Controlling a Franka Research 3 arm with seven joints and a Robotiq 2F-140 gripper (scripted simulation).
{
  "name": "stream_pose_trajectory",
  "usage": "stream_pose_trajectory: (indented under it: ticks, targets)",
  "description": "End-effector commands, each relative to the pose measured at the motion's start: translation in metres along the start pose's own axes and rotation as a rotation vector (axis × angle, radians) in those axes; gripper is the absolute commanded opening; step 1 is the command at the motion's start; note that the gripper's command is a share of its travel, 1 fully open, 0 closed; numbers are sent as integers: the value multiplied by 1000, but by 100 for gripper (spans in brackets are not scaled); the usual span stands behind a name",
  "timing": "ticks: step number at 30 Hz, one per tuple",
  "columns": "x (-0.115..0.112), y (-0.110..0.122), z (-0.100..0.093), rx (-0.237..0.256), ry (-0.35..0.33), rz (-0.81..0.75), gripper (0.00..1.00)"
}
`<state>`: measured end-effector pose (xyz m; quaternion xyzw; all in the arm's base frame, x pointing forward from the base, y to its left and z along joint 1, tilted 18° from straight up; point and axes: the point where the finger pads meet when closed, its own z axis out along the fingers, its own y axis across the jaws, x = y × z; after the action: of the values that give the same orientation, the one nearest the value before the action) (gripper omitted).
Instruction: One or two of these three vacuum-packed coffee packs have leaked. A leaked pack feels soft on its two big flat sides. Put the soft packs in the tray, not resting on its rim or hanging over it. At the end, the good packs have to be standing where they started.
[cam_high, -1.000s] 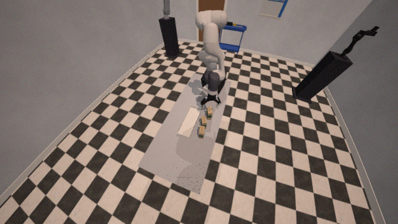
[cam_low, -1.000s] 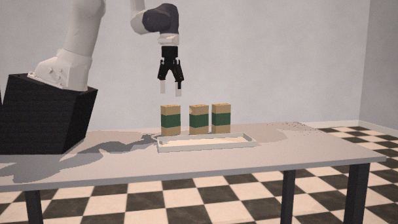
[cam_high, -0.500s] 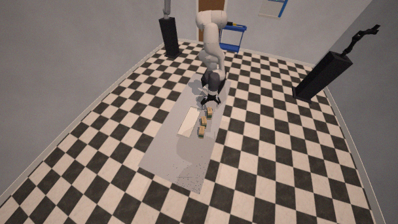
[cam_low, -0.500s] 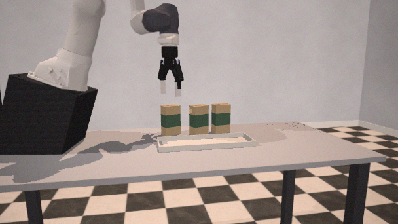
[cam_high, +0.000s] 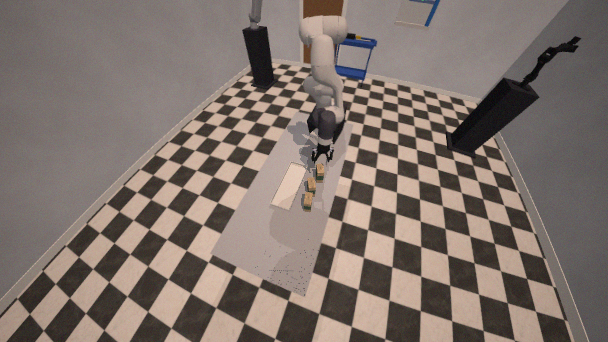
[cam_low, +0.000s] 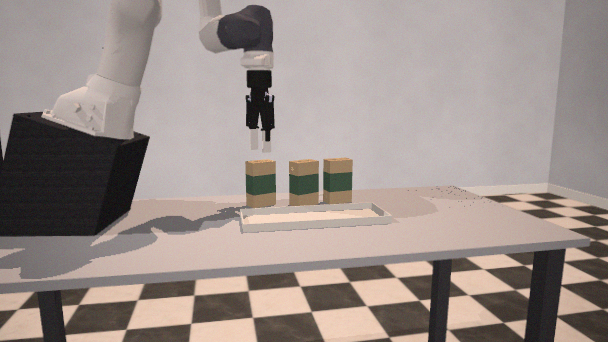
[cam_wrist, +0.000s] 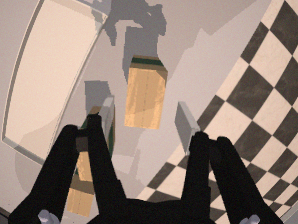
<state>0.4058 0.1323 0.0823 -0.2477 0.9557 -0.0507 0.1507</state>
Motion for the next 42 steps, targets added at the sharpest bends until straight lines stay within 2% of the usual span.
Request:
stream_pose_trajectory:
  ticks: [1,10,17,42]
  targets:
    - [-1,0,0,0,-4,8,54]
    - [-1,0,0,0,-4,8,54]
    - [-1,0,20,0,-4,8,54]
    - [-1,0,20,0,-4,8,54]
